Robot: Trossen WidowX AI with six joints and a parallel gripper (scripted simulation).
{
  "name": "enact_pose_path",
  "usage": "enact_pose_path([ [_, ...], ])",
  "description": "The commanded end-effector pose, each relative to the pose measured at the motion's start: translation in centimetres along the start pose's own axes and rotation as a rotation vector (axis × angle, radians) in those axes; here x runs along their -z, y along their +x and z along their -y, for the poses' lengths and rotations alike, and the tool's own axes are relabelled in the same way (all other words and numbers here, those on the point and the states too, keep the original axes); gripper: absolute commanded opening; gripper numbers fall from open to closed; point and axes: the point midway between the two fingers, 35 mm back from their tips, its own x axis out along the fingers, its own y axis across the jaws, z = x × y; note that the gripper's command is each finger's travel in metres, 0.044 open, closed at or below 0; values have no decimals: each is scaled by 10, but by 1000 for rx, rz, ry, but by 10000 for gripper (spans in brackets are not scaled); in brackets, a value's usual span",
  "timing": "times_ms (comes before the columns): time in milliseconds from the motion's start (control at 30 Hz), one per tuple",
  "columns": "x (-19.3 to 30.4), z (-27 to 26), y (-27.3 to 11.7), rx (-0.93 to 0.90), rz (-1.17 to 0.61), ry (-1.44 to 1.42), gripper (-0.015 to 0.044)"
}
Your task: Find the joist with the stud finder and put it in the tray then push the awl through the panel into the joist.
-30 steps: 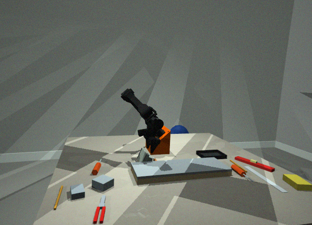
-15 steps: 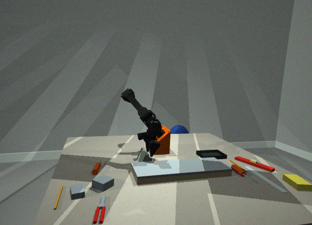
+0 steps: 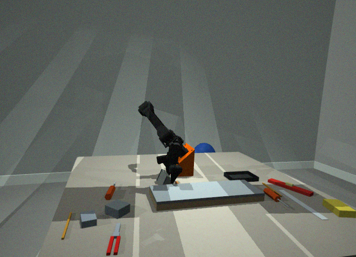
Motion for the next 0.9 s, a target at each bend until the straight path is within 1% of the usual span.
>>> enact_pose_path([
  [0, 2, 2, 5, 7, -2, -11, 433],
  [467, 2, 2, 5, 7, -2, -11, 340],
  [867, 2, 1, -7, 7, -7, -11, 25],
])
